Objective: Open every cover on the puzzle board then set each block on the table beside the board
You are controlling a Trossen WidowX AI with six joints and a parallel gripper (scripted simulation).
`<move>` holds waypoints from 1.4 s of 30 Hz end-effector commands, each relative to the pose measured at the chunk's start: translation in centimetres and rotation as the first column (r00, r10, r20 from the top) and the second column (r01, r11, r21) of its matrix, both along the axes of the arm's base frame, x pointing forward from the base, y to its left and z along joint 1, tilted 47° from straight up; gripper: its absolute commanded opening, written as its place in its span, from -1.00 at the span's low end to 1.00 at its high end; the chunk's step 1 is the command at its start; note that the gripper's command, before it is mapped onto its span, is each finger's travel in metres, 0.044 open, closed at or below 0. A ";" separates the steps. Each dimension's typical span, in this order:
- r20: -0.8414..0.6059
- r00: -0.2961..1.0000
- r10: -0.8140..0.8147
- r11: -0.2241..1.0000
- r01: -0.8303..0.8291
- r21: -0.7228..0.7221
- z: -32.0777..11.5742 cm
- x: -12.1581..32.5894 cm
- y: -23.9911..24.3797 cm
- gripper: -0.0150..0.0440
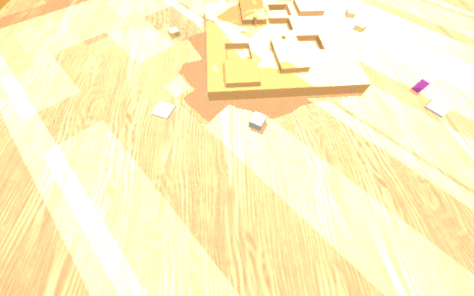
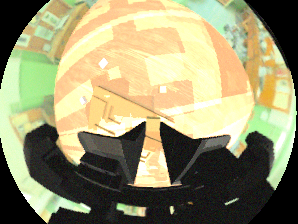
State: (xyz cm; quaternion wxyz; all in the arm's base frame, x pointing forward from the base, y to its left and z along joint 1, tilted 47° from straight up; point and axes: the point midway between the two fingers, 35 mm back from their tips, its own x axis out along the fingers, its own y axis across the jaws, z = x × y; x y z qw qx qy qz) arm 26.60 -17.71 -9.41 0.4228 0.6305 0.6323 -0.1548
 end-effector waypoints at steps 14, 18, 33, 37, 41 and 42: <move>0.007 1.000 0.013 1.000 -0.013 0.021 -4.4 -4.8 -2.3 -0.22; 0.011 1.000 0.016 0.999 -0.016 0.029 -5.4 -6.0 -2.6 -0.22; 0.015 1.000 0.017 0.999 -0.018 0.036 -7.3 -6.7 -1.9 -0.22; 0.015 1.000 0.017 0.999 -0.018 0.036 -7.8 -6.5 -1.5 -0.22; 0.015 1.000 0.017 0.999 -0.018 0.035 -8.3 -6.3 -1.0 -0.22; 0.015 1.000 0.017 0.999 -0.018 0.035 -8.4 -6.3 -0.9 -0.22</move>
